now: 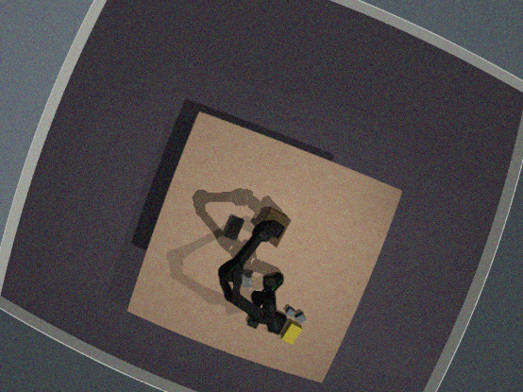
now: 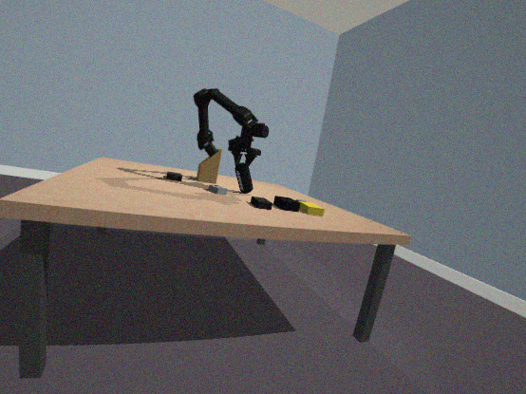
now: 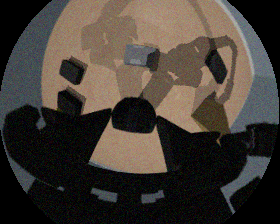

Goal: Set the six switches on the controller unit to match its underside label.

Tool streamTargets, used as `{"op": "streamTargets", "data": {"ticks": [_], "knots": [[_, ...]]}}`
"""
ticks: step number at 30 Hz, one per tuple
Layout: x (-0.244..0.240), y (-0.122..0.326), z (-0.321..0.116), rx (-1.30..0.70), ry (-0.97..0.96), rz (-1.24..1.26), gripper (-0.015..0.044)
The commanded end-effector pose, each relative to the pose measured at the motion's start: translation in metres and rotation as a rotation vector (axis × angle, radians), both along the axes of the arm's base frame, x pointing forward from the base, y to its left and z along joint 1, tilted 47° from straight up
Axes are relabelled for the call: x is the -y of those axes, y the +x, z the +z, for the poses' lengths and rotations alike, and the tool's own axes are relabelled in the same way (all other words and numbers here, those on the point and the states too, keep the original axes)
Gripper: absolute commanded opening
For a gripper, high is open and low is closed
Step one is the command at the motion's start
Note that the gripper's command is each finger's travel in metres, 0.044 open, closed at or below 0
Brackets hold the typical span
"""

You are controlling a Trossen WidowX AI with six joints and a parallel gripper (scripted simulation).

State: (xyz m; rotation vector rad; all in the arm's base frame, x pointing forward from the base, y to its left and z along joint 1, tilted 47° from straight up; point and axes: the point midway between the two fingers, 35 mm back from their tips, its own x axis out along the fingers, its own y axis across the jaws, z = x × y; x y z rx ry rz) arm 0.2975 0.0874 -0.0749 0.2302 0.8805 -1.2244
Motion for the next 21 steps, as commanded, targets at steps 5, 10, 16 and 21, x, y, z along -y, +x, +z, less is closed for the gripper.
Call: {"op": "streamTargets", "data": {"ticks": [5, 10, 16, 21], "knots": [[0.010, 0.000, -0.002, -0.011, -0.005, -0.008, 0.0338], [0.013, 0.002, -0.001, -0.011, -0.005, -0.008, 0.0338], [0.017, 0.004, 0.000, -0.011, -0.005, -0.008, 0.0338], [0.021, 0.005, 0.001, -0.011, -0.006, -0.008, 0.0338]]}}
